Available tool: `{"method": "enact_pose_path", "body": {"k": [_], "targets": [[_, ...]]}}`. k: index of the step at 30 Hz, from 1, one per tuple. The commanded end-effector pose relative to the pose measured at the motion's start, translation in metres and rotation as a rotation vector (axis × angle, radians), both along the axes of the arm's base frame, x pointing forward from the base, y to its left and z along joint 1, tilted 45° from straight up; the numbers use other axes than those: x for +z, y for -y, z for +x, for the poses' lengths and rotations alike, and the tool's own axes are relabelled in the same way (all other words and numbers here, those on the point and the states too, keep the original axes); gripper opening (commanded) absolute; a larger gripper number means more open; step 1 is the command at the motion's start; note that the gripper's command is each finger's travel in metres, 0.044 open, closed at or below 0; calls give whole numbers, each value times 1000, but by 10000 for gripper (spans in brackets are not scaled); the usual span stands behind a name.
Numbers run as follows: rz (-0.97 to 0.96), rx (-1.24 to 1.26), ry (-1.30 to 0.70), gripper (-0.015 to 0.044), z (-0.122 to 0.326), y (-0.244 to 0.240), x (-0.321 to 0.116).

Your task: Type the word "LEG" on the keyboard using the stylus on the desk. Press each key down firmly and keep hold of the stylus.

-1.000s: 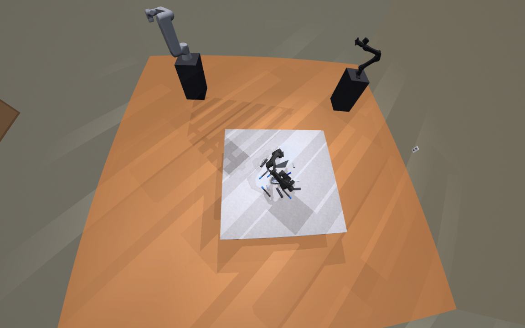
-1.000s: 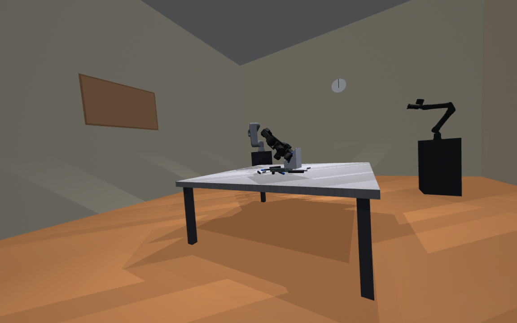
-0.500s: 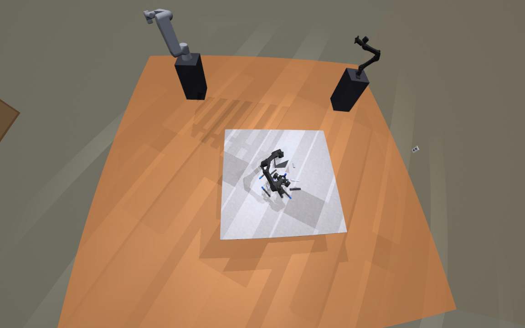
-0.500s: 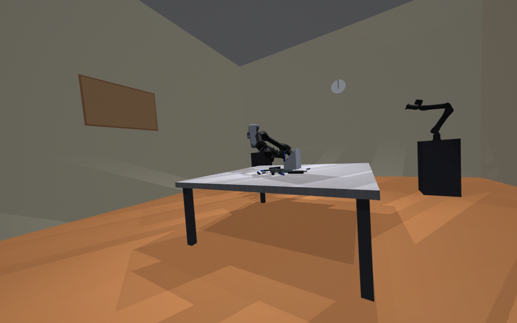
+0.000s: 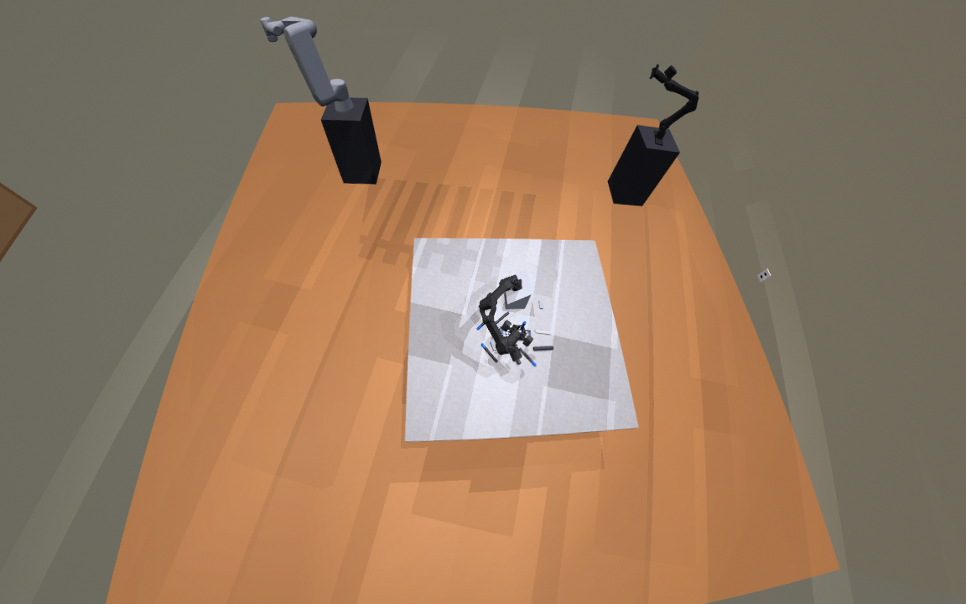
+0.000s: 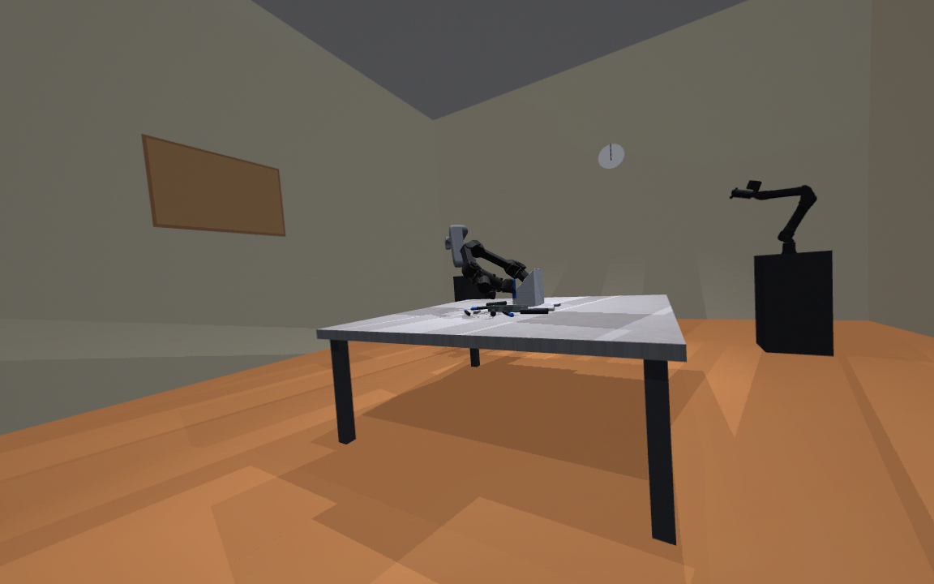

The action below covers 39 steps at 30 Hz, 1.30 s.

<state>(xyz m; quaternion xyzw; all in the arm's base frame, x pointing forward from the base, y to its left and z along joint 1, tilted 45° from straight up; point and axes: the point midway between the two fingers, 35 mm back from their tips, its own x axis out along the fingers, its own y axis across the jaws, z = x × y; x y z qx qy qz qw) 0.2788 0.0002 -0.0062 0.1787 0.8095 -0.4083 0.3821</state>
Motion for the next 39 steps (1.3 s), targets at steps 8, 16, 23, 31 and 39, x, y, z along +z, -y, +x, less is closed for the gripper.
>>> {"method": "enact_pose_path", "body": {"k": [8, 16, 23, 31, 39], "targets": [[1, 12, 1, 0, 0, -1, -1], [1, 12, 2, 81, 4, -1, -2], [1, 12, 2, 81, 4, -1, -2], [1, 12, 2, 81, 4, -1, -2], [0, 12, 2, 81, 2, 3, -3]]}}
